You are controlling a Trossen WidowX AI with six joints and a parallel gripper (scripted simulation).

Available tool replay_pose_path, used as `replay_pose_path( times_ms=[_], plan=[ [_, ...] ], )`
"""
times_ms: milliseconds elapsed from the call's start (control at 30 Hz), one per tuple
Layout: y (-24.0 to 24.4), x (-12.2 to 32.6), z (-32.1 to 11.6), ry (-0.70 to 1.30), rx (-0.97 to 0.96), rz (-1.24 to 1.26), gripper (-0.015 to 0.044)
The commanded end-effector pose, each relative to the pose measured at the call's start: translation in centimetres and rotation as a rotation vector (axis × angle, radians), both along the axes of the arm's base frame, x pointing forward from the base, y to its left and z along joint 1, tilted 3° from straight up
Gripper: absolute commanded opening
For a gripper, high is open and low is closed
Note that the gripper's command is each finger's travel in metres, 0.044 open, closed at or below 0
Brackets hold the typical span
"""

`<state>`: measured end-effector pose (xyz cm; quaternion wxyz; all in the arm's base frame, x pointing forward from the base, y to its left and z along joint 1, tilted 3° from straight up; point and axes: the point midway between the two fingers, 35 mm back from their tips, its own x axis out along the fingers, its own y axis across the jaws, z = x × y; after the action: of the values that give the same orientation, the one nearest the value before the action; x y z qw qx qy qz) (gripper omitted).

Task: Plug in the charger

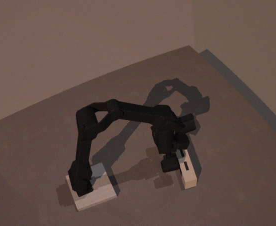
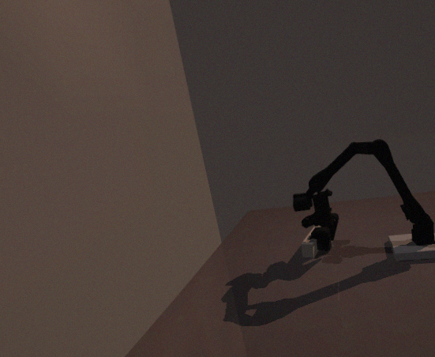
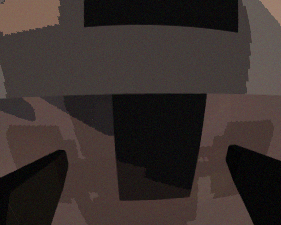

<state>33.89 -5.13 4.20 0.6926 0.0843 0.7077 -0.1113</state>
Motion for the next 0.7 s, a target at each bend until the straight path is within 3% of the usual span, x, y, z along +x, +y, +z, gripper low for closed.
replay_pose_path(
  times_ms=[0,667],
  plan=[
    [0.1,-0.5,-0.2,0.005,0.001,-0.004,0.0440],
    [0.7,-2.5,-0.2,0.006,0.002,-0.004,0.0440]
  ],
)
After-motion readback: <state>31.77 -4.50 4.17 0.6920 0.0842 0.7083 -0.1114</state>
